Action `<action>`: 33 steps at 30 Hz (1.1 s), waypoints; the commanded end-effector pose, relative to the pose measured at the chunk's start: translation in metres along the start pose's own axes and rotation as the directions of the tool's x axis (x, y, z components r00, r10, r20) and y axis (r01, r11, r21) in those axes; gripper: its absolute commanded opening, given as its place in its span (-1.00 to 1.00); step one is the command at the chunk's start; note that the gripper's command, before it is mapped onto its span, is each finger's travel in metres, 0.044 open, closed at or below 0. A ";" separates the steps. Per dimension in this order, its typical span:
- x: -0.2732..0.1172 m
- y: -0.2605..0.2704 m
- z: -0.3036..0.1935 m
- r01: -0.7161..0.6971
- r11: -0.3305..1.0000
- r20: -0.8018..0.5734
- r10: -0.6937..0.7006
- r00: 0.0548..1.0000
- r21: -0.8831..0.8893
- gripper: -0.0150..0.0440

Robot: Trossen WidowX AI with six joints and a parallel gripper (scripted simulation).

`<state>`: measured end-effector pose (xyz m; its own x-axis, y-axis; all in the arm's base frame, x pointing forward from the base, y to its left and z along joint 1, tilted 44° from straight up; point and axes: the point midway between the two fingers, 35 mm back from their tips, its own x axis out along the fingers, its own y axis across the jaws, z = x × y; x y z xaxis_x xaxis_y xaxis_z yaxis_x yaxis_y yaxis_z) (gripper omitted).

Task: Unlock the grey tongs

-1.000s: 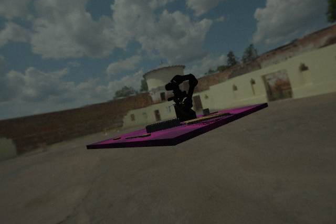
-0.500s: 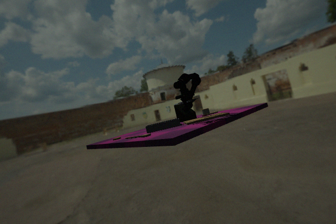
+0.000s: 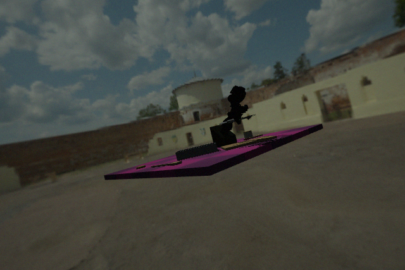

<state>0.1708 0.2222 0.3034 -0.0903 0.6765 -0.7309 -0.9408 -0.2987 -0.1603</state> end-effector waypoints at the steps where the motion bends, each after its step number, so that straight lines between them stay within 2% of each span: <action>1: -0.006 0.022 0.016 0.015 0.998 0.010 -0.015 1.000 -0.068 -1.00; 6: -0.010 0.046 0.029 0.022 0.990 0.028 -0.018 0.999 -0.137 -1.00; 17: -0.006 0.050 0.026 -0.018 0.989 0.067 0.028 0.997 -0.149 -1.00; 26: 0.001 0.061 0.016 -0.105 0.978 0.279 0.153 0.948 -0.179 -1.00; 33: -0.002 0.061 0.012 -0.080 0.981 0.474 0.155 0.867 -0.174 -1.00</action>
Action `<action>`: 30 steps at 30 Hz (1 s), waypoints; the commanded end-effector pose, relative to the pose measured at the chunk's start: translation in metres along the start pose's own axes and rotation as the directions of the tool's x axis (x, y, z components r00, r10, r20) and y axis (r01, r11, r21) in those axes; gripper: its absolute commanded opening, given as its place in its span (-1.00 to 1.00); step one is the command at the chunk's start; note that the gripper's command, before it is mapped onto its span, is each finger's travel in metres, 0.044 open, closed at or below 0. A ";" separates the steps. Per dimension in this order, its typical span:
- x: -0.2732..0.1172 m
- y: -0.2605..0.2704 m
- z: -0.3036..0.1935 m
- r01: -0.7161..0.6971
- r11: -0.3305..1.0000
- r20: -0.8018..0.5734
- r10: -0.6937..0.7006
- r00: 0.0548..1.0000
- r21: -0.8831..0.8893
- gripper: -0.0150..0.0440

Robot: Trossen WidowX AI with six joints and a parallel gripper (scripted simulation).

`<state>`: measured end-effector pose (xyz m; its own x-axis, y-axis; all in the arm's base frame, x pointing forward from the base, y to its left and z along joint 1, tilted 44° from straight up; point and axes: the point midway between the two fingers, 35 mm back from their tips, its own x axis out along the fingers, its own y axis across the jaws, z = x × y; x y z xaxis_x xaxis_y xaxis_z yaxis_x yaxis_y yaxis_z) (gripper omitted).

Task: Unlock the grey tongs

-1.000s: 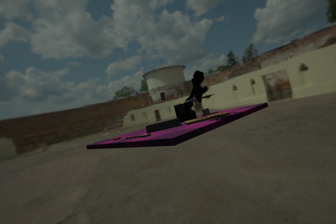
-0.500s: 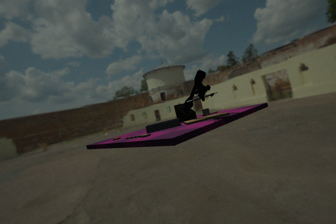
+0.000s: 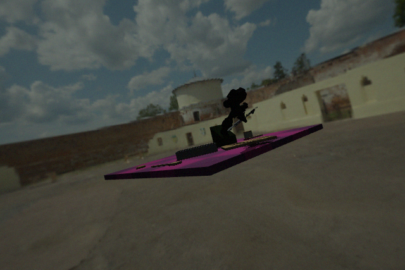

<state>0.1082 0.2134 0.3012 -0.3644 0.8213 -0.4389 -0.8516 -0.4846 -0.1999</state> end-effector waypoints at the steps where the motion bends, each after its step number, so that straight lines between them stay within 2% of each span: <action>1: -0.005 -0.001 0.000 0.035 0.999 0.130 -0.034 0.991 -0.004 -1.00; 11: -0.025 -0.012 -0.002 0.209 0.978 0.384 -0.198 0.902 0.015 -1.00; 30: -0.025 -0.012 -0.002 0.213 0.977 0.388 -0.202 0.899 0.015 -1.00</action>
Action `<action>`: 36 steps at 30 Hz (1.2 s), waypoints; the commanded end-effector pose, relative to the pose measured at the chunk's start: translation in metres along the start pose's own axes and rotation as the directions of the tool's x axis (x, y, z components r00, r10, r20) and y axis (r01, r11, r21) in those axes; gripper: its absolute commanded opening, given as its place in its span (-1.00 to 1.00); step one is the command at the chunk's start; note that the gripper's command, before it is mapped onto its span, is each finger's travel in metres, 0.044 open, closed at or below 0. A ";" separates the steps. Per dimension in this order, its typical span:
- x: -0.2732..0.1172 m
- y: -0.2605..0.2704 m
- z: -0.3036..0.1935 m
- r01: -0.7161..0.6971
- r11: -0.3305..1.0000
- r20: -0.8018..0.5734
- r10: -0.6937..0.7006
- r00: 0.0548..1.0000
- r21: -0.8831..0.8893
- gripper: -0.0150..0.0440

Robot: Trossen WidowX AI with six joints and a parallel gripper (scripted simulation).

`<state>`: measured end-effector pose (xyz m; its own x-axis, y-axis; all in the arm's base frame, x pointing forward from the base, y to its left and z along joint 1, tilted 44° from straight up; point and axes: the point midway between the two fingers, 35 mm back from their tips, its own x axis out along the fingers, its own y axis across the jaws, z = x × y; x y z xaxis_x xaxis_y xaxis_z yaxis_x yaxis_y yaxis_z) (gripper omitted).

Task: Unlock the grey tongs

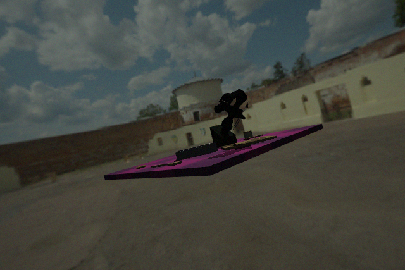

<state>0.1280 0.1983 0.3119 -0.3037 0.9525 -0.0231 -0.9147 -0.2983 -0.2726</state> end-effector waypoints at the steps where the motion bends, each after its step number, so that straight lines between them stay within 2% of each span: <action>1: 0.000 -0.001 0.001 0.004 1.000 0.008 -0.004 1.000 -0.003 -1.00; 23: 0.001 0.001 0.001 -0.009 1.000 -0.006 0.009 1.000 0.000 -1.00; 29: 0.012 0.010 -0.002 -0.119 0.992 -0.147 0.122 0.982 0.026 -1.00; 36: 0.020 0.017 -0.004 -0.196 0.979 -0.351 0.204 0.914 0.059 -1.00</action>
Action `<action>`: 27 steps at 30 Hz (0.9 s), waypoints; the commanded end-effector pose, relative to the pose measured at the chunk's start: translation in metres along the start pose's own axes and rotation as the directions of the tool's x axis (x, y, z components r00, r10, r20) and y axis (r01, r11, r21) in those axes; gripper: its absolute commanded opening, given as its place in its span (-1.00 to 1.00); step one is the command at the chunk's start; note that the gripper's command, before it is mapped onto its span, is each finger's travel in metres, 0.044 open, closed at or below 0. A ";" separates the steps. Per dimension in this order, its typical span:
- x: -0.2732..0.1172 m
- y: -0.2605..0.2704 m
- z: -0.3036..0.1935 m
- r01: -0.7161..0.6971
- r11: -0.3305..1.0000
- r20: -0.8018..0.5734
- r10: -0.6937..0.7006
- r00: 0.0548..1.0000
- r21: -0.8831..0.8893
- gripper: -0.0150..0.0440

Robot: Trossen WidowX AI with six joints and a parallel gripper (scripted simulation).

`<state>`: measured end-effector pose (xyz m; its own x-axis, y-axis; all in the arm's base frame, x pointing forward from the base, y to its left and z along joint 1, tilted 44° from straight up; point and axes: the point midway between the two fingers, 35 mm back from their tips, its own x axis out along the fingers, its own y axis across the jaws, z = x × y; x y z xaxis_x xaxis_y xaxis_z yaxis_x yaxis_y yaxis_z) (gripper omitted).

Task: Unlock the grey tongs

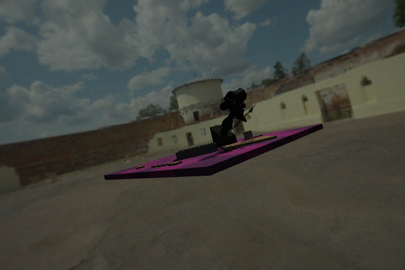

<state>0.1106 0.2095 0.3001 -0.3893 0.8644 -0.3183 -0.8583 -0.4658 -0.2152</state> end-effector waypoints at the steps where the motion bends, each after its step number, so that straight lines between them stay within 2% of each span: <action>1: 0.004 0.000 0.004 -0.025 1.000 -0.132 0.025 0.991 0.005 -1.00; 8: 0.005 -0.004 0.008 -0.004 1.000 -0.332 0.006 0.943 0.007 -1.00; 15: 0.001 -0.016 0.019 0.094 0.995 -0.483 -0.090 0.871 -0.017 -1.00; 27: 0.000 -0.017 0.021 0.106 0.994 -0.494 -0.103 0.863 -0.021 -1.00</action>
<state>0.1174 0.2213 0.3207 -0.0931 0.6985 -0.7096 -0.8867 -0.3824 -0.2601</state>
